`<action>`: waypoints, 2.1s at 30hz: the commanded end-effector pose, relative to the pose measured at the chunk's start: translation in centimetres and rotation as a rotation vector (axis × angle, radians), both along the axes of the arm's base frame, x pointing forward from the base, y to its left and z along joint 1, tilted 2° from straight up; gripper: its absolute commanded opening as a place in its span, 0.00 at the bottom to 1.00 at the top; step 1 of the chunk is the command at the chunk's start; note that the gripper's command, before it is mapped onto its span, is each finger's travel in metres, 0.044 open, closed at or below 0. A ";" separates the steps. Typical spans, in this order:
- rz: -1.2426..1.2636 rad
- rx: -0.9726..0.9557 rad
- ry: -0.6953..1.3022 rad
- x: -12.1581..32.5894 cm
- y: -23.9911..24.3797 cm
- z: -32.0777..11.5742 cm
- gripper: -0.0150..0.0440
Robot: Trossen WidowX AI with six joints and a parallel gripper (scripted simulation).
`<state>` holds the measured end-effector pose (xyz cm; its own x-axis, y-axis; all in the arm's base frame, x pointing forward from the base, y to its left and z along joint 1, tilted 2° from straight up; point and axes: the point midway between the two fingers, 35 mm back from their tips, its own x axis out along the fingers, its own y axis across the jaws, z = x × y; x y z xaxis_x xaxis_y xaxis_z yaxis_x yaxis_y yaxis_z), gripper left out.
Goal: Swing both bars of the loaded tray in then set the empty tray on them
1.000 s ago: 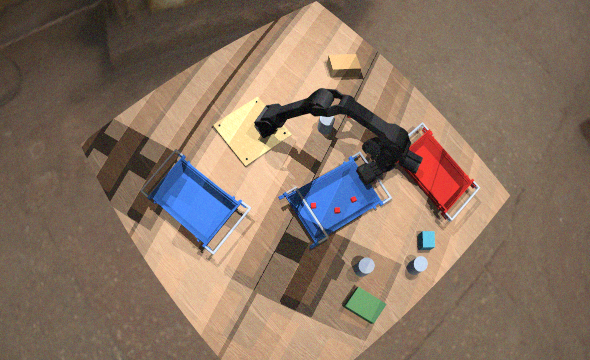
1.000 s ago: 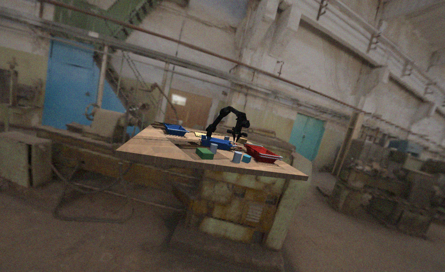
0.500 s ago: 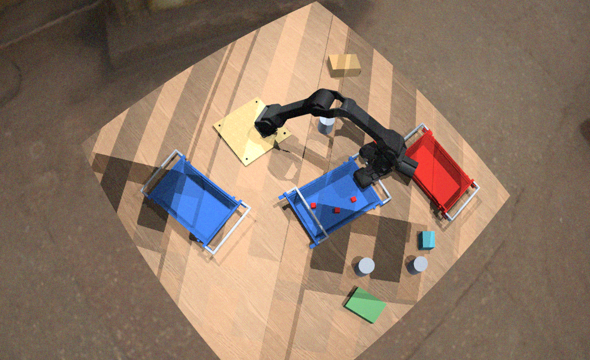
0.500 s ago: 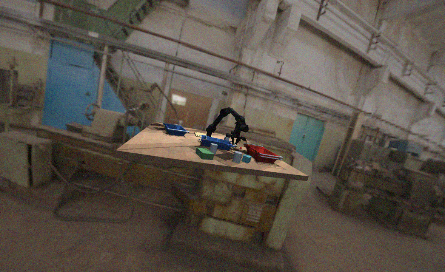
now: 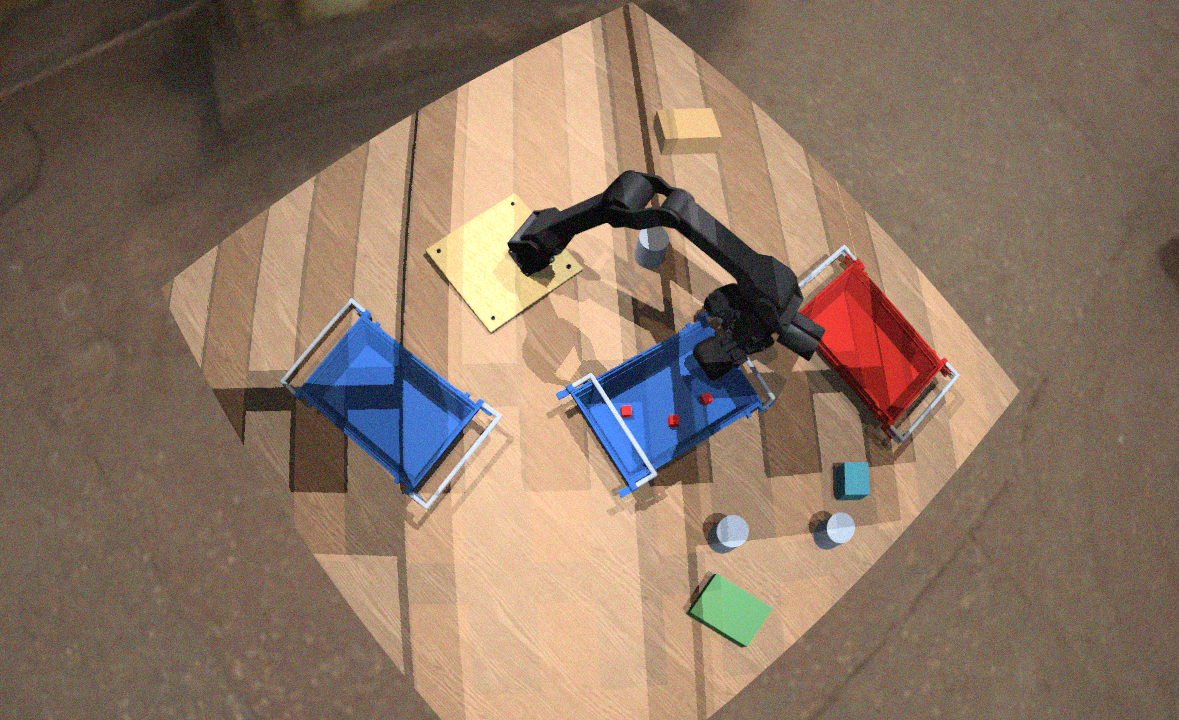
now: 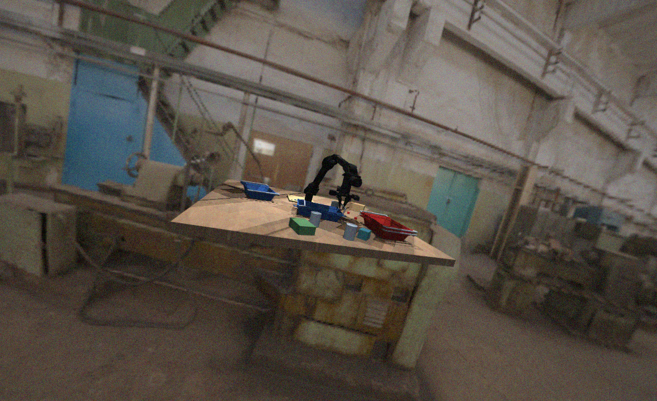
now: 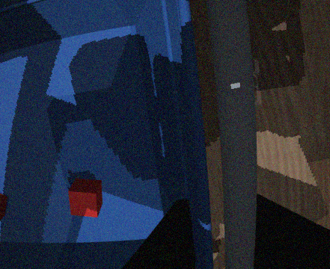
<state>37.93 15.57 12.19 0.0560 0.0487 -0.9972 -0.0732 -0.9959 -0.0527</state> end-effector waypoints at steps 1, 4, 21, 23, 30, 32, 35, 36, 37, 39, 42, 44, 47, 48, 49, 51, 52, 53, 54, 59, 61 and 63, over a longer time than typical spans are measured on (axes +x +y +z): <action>-0.006 -0.010 0.006 -0.1 -1.6 -0.5 0.39; -0.006 -0.011 0.006 -0.1 -2.7 -1.2 0.39; -0.006 -0.011 0.006 -0.3 -3.5 2.0 0.39; -0.006 -0.017 0.011 -0.3 -3.6 1.1 0.39; -0.006 -0.017 0.011 -0.3 -3.6 1.1 0.39; -0.006 -0.017 0.011 -0.3 -3.6 1.1 0.39; -0.006 -0.017 0.011 -0.3 -3.6 1.1 0.39; -0.006 -0.017 0.011 -0.3 -3.6 1.1 0.39; -0.006 -0.017 0.011 -0.3 -3.6 1.1 0.39; -0.006 -0.017 0.011 -0.3 -3.6 1.1 0.39; -0.006 -0.017 0.011 -0.3 -3.6 1.1 0.39; -0.006 -0.017 0.011 -0.3 -3.6 1.1 0.30; -0.006 -0.017 0.011 -0.3 -3.6 1.1 0.25; -0.006 -0.017 0.011 -0.3 -3.6 1.1 0.25; -0.006 -0.017 0.011 -0.3 -3.6 1.1 0.25; -0.006 -0.017 0.011 -0.3 -3.6 1.1 0.25; -0.006 -0.017 0.011 -0.3 -3.6 1.1 0.25; -0.006 -0.018 0.013 -0.3 -3.6 1.1 0.25; -0.006 -0.018 0.013 -0.3 -3.6 1.1 0.25; -0.006 -0.018 0.013 -0.3 -3.6 1.1 0.25; -0.006 -0.018 0.013 -0.3 -3.6 1.1 0.25; -0.006 -0.018 0.013 -0.3 -3.6 1.1 0.25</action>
<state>37.63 11.97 13.30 0.0428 0.0309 -0.9986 -0.0794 -0.9963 -0.0342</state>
